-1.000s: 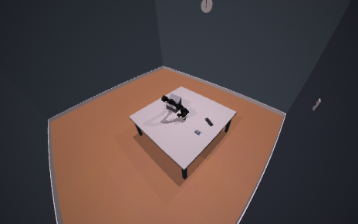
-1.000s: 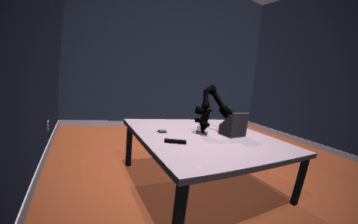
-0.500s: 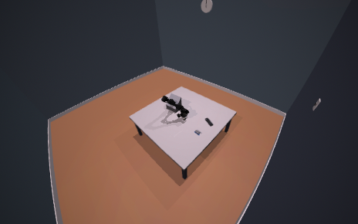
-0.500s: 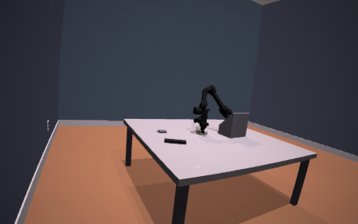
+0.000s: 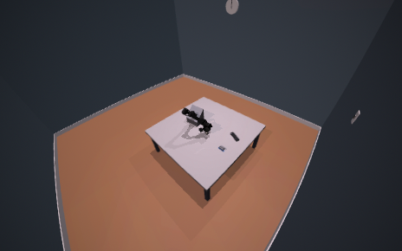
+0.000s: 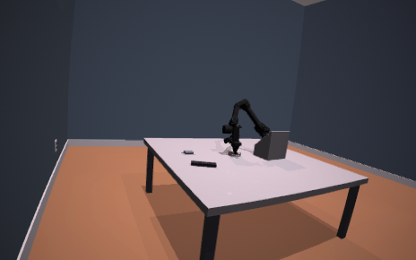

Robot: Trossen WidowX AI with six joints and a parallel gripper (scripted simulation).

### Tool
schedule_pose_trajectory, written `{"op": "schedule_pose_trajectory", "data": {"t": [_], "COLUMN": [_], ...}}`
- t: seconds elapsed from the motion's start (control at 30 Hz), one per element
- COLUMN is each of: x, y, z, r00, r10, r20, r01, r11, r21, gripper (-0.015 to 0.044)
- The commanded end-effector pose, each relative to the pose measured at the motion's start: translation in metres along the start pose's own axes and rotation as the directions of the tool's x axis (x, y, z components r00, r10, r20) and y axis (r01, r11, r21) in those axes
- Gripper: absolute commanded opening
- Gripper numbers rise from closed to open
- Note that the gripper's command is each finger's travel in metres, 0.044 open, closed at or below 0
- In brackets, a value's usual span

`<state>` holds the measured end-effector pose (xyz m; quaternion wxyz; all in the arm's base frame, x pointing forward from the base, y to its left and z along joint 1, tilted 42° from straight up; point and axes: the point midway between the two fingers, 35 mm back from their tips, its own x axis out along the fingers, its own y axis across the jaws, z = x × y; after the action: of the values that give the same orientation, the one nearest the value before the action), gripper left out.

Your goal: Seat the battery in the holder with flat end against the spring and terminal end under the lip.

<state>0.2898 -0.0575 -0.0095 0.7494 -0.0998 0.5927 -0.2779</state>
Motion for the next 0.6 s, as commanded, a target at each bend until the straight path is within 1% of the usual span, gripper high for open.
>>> {"op": "schedule_pose_trajectory", "data": {"t": [0.0,0.2,0.57], "x": [0.0045,0.0051,0.0048], "y": [-0.0035,-0.0042,-0.0044], "z": [-0.0057,-0.0051,-0.0015], "r00": [0.999,0.997,0.996], "r10": [-0.006,0.003,0.012], "r20": [-0.051,-0.083,-0.087], "r01": [0.006,-0.003,-0.012], "r11": [1.0,1.0,1.0], "r21": [-0.001,0.0,0.0], "gripper": [0.0066,0.0066,0.0066]}}
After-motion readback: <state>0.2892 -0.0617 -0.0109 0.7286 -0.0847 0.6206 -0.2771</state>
